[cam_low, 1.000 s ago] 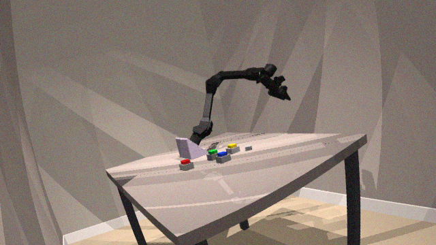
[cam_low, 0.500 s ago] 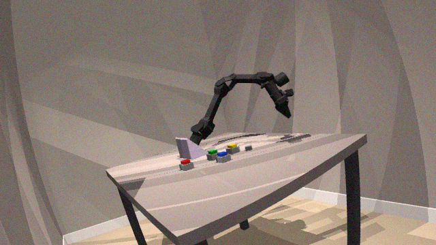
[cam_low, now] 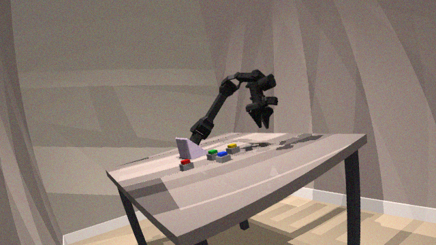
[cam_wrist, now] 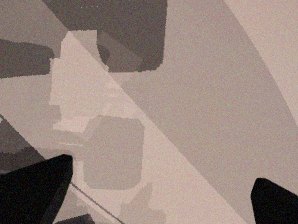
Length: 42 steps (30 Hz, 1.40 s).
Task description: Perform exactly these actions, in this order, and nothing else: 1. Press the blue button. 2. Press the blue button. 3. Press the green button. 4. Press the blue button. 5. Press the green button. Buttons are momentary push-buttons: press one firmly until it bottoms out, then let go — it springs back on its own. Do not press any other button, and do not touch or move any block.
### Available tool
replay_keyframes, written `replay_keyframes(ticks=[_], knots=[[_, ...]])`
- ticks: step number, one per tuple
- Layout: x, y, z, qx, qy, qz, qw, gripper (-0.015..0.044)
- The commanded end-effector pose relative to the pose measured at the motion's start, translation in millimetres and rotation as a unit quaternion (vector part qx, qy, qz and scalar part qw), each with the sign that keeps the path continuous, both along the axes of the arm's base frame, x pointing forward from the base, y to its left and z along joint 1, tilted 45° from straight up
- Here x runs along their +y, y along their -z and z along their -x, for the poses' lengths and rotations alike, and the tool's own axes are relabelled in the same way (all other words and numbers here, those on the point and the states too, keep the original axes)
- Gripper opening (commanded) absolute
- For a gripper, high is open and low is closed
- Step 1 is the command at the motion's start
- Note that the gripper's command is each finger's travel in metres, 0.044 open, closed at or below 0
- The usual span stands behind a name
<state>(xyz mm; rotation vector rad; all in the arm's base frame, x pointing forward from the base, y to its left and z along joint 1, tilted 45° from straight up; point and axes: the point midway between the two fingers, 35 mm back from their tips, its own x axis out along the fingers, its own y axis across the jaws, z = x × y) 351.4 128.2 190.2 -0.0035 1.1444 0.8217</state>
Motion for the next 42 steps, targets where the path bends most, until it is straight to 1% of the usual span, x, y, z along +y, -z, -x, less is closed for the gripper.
replay_keyframes(ticks=[1,6,11,19,21,26,33,34,42], knots=[[-55,44,4,0.082,0.032,0.002,0.996,0.04],[-112,84,22,0.17,0.07,-0.021,0.983,0.04],[-161,114,53,0.25,0.109,-0.075,0.959,0.04],[-164,116,56,0.256,0.113,-0.08,0.957,0.04],[-159,122,56,0.256,0.113,-0.08,0.957,0.0347],[-122,158,62,0.256,0.112,-0.081,0.957,0.0216],[-121,160,62,0.256,0.112,-0.081,0.957,0.0033],[-121,160,62,0.256,0.112,-0.081,0.957,0.002],[-121,160,62,0.256,0.112,-0.081,0.957,0.002]])
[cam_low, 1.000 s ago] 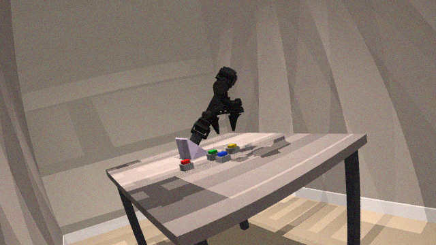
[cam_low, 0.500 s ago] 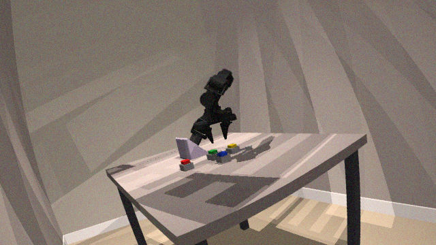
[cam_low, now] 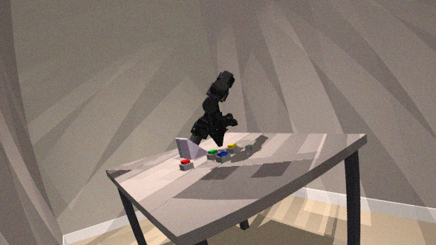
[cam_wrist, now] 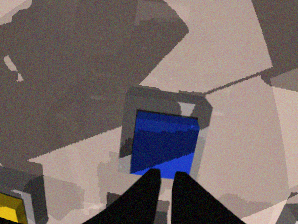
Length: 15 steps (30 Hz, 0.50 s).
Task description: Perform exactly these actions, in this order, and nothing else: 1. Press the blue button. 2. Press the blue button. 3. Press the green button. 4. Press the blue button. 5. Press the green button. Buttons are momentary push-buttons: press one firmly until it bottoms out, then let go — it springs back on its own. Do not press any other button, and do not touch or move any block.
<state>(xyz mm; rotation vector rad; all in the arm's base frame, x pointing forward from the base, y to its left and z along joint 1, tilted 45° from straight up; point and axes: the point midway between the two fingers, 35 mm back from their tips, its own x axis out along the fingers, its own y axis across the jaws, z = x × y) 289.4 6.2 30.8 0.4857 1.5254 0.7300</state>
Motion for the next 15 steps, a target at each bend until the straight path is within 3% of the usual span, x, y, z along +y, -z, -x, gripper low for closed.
replay_keyframes(ticks=[1,15], knots=[[1,0,0,0.001,0.003,-0.002,1.0,0.002],[12,12,1,0.001,0.003,-0.002,1.0,0.002]])
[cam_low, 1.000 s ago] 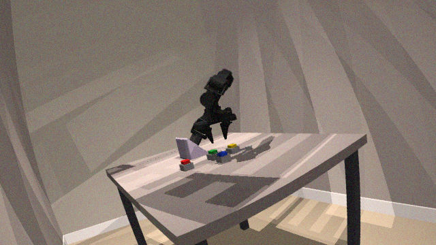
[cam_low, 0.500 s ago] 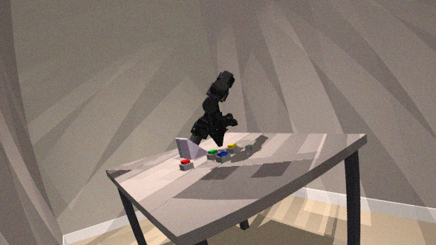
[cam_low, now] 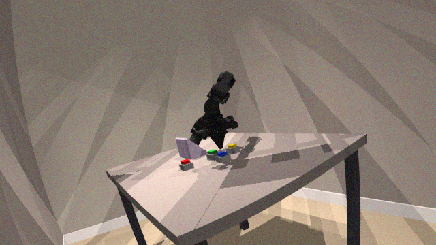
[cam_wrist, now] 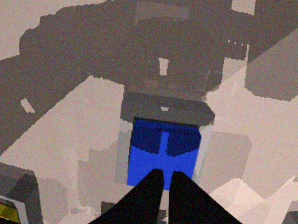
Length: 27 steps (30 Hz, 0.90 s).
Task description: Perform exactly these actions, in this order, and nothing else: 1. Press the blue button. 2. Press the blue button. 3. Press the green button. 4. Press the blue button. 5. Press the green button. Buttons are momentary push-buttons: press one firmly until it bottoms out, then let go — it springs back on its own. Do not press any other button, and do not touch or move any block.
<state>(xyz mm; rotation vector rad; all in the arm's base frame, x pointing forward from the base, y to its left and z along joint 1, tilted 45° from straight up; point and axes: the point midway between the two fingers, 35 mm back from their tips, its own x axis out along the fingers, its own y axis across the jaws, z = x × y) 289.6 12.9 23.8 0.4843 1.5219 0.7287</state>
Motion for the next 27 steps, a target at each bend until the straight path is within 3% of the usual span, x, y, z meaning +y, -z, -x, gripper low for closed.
replay_keyframes(ticks=[1,27], knots=[[6,6,1,0.003,0.002,-0.003,1.0,0.002],[19,18,4,0.003,0.002,-0.003,1.0,0.002]])
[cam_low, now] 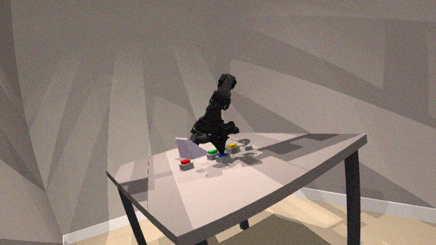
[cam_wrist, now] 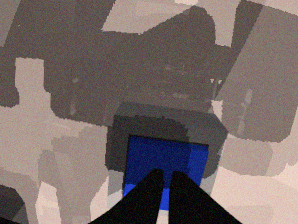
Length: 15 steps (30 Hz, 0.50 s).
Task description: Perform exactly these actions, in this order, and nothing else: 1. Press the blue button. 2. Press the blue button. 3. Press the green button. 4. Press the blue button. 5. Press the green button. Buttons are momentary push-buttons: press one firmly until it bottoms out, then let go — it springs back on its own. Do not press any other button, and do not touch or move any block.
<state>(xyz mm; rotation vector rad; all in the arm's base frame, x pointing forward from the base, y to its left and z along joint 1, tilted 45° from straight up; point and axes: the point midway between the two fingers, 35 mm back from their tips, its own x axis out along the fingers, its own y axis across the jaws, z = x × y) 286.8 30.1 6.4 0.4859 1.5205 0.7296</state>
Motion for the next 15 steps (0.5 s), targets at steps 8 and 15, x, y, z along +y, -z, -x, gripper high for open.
replay_keyframes(ticks=[8,15], knots=[[-21,-22,-2,0.003,0.002,-0.001,1.0,0.002],[-23,-24,-3,0.003,0.002,-0.002,1.0,0.002]])
